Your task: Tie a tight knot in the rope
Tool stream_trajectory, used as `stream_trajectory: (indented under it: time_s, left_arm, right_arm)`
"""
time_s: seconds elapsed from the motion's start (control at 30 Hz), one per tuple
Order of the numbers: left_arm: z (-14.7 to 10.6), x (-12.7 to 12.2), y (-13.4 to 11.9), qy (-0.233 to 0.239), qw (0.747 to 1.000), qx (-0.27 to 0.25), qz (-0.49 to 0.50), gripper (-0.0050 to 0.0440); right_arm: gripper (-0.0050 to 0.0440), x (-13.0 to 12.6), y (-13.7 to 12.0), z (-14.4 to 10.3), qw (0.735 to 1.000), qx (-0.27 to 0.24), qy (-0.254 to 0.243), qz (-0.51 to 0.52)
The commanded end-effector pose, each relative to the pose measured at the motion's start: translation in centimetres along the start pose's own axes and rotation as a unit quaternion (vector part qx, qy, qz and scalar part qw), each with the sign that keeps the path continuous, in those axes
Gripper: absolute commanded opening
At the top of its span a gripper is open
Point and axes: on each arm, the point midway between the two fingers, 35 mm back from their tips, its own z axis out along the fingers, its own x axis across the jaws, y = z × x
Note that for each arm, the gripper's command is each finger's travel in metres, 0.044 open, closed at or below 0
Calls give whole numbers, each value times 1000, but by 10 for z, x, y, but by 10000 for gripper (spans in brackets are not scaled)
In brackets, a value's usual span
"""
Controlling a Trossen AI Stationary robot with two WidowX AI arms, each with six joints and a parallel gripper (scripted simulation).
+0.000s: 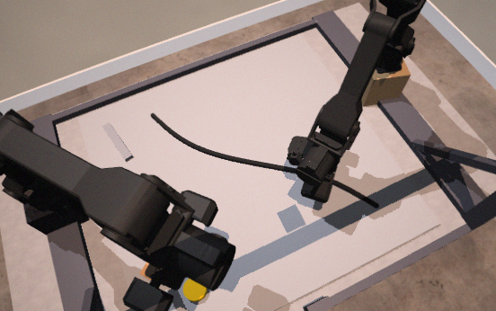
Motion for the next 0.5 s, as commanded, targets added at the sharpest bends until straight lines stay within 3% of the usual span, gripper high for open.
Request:
stream_trajectory:
  time_s: [0.0, 0.47]
  left_arm:
    - [-10, 1, 1, 2, 1000, -14, 2, 100]
    - [-10, 1, 1, 2, 1000, -14, 2, 100]
  right_arm:
    - [45, 6, 0, -8, 1000, -5, 13, 2]
    - [45, 5, 2, -8, 1000, -5, 13, 2]
